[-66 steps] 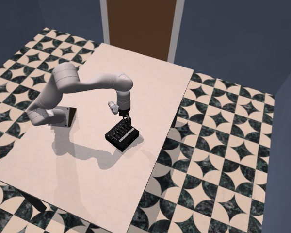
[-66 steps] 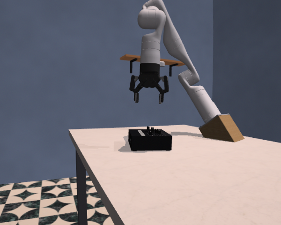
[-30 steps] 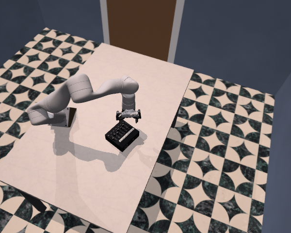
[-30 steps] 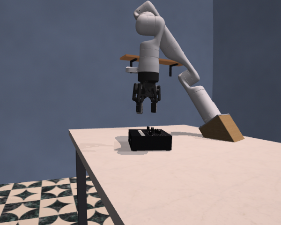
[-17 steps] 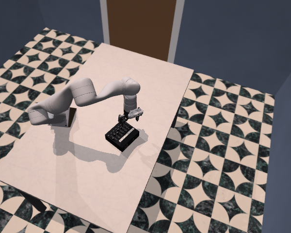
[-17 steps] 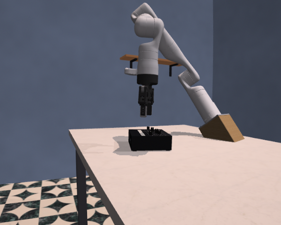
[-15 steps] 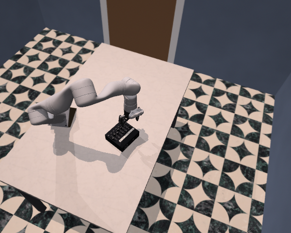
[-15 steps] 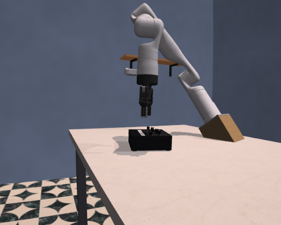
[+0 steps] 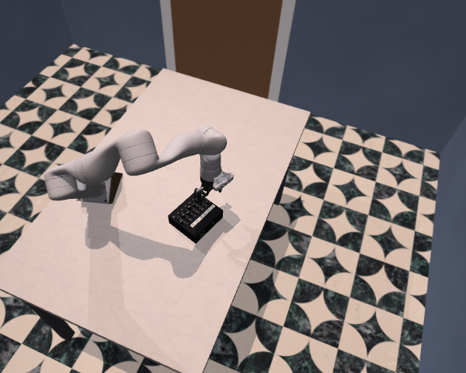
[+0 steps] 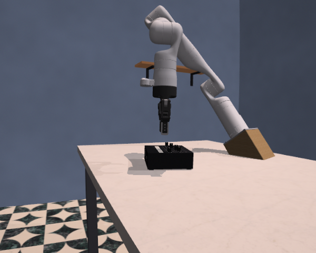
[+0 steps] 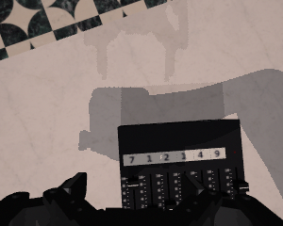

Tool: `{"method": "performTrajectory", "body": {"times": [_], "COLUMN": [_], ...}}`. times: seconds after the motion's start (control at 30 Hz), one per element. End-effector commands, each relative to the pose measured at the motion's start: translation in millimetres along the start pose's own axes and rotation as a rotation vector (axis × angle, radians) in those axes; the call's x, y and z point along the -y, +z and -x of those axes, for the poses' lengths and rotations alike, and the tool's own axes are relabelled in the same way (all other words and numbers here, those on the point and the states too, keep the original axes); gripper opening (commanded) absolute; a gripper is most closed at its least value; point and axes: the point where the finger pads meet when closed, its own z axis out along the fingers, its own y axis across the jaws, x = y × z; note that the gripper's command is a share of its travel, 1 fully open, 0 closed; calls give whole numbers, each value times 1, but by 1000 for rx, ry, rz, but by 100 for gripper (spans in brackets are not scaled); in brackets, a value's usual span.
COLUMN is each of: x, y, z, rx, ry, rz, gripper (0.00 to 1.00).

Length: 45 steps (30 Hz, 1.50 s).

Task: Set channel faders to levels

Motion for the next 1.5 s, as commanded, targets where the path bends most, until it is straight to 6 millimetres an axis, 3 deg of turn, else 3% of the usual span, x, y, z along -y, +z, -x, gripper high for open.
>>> {"method": "performTrajectory", "body": {"times": [0.0,0.77,0.8,1.47], "x": [0,2,2,2], "y": [2,3,3,3], "z": [-1,-2,-2,-2], "rx": [3,4,4,4], "ry": [-19,-89,-89,-89], "rz": [-1,-5,-5,-5], "gripper": [100,100,0,0]}}
